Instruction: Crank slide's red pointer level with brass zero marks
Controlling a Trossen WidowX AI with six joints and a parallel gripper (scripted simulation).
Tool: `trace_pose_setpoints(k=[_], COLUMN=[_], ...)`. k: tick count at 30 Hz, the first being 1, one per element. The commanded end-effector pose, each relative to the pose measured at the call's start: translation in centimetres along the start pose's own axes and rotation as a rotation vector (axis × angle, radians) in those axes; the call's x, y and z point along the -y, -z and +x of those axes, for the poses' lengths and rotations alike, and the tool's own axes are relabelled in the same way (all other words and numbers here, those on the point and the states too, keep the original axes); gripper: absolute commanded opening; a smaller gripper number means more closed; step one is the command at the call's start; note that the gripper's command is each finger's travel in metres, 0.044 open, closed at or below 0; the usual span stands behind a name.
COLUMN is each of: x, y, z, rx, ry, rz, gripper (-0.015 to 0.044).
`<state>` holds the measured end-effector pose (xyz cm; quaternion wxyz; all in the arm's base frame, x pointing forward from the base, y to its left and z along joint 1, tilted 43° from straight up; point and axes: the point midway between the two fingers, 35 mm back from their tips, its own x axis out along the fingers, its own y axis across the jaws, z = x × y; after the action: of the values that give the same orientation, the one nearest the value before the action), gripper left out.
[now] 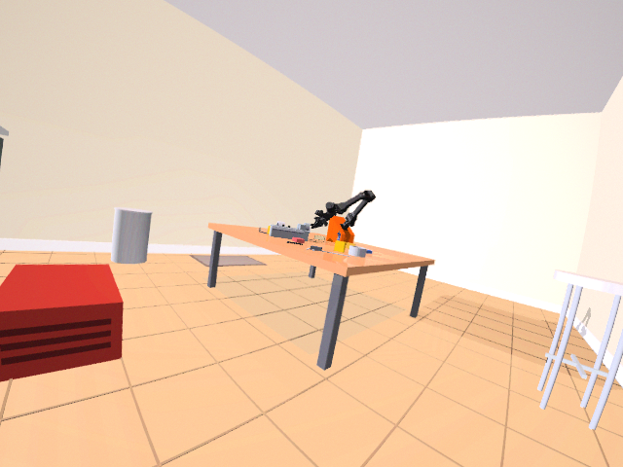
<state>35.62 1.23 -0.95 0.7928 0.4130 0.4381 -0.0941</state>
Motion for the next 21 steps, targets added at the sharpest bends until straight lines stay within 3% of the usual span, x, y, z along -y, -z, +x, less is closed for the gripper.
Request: trace_pose_setpoints(k=[1,21], x=[-0.86,-1.24], y=[-0.22,-0.22], z=[-0.27,-0.27], rx=[0.007,0.007], ry=[-0.022,-0.022], rz=[-0.006,-0.006], gripper=[0.0000,0.0000])
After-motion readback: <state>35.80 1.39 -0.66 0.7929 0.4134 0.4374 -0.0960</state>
